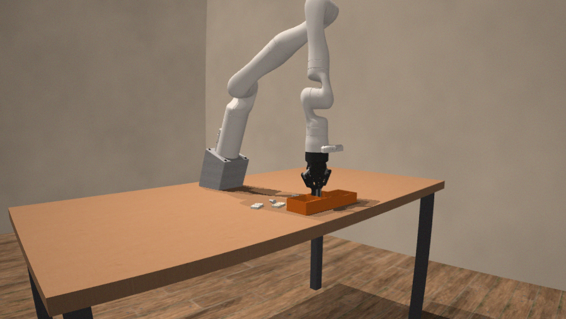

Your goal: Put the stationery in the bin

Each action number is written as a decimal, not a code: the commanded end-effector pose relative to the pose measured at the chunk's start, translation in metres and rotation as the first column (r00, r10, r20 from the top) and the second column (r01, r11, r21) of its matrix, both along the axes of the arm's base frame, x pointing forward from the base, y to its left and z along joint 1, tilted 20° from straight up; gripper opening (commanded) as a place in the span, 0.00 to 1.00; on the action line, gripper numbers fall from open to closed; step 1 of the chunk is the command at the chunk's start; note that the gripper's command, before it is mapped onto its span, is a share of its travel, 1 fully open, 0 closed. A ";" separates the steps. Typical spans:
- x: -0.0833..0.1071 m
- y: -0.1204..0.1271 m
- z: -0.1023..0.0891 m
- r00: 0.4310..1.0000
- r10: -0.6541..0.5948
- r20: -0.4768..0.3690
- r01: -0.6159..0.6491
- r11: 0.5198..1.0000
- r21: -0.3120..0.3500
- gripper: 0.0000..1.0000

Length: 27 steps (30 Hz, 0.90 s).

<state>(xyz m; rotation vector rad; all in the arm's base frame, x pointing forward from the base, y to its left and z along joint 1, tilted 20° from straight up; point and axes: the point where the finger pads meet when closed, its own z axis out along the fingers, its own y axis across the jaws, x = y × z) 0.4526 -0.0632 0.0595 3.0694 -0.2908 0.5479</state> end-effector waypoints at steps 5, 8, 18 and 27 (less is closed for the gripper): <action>-0.004 0.002 0.008 1.000 -0.001 0.000 0.001 1.000 0.004 0.09; -0.004 0.002 0.009 1.000 -0.001 0.000 0.001 1.000 0.004 0.09; -0.009 0.002 0.022 1.000 -0.001 0.000 0.001 1.000 0.004 0.09; -0.015 0.003 0.035 1.000 -0.002 -0.002 0.002 1.000 0.005 0.09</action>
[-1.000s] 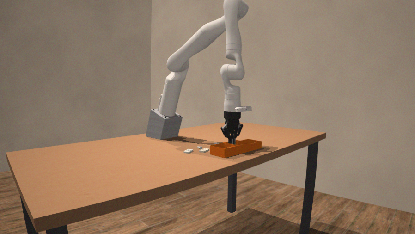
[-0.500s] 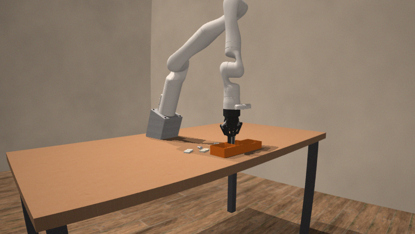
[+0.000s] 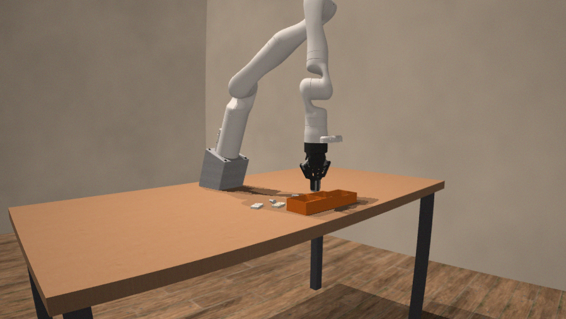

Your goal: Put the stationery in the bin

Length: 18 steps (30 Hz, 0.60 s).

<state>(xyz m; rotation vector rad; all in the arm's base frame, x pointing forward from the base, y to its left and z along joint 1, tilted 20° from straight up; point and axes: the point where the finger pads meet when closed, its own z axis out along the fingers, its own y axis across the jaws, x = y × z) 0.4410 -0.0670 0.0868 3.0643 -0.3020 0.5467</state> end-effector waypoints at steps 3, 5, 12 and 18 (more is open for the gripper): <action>-0.006 0.007 0.020 1.000 0.007 0.001 -0.007 1.000 0.007 0.09; -0.006 0.007 0.023 1.000 0.008 0.003 -0.008 1.000 0.006 0.09; -0.006 0.007 0.023 1.000 0.008 0.003 -0.008 1.000 0.006 0.09; -0.004 0.011 0.022 1.000 0.007 0.001 -0.007 1.000 0.004 0.09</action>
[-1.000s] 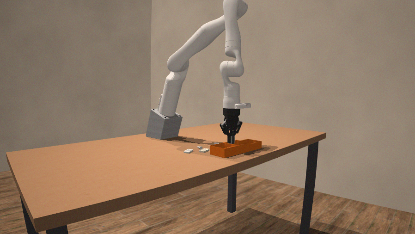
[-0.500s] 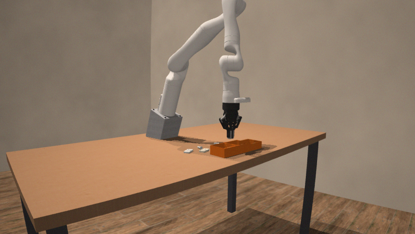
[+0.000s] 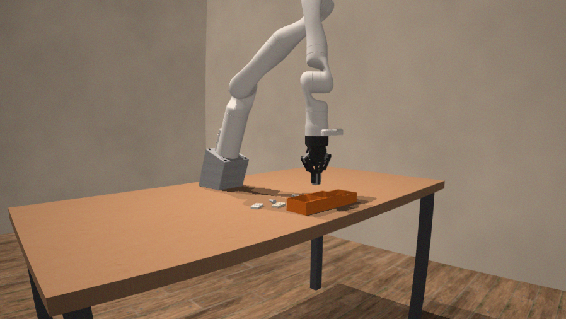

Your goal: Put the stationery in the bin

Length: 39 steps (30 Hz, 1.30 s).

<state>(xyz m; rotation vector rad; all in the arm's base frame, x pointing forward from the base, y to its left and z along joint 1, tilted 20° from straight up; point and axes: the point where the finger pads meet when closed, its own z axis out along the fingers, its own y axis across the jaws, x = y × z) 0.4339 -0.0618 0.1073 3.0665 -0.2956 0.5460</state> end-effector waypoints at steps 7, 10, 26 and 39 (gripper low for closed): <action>0.010 0.040 0.002 1.000 0.003 -0.001 -0.003 1.000 0.003 0.09; 0.013 0.055 0.003 1.000 0.003 -0.001 -0.003 1.000 0.002 0.09; 0.019 0.083 0.004 1.000 0.004 -0.001 -0.004 1.000 0.001 0.09; 0.031 0.081 -0.021 1.000 0.005 0.007 -0.005 1.000 -0.002 0.09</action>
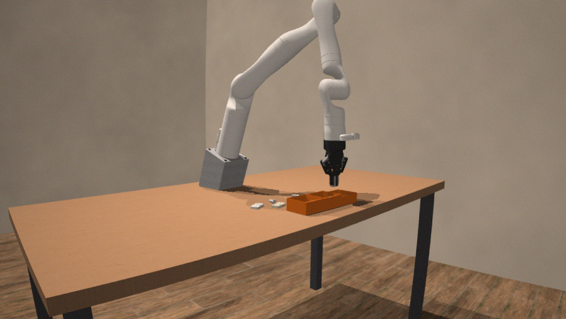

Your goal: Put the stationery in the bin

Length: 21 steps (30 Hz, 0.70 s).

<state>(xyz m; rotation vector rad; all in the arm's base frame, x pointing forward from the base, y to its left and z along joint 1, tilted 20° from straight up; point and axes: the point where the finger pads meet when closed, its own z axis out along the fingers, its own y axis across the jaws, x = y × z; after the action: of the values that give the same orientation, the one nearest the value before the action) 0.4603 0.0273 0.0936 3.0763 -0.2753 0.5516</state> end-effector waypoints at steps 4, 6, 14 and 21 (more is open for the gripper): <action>0.009 -0.009 -0.017 1.000 -0.010 0.004 0.010 1.000 -0.008 0.09; 0.011 -0.009 -0.022 1.000 -0.010 0.004 0.010 1.000 -0.008 0.09; 0.012 -0.010 -0.032 1.000 -0.011 0.002 0.011 1.000 -0.009 0.09; 0.012 -0.010 -0.031 1.000 -0.011 0.002 0.011 1.000 -0.007 0.09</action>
<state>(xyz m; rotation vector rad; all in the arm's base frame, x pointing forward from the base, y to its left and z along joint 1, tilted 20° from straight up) 0.4707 0.0204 0.0625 3.0708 -0.2857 0.5478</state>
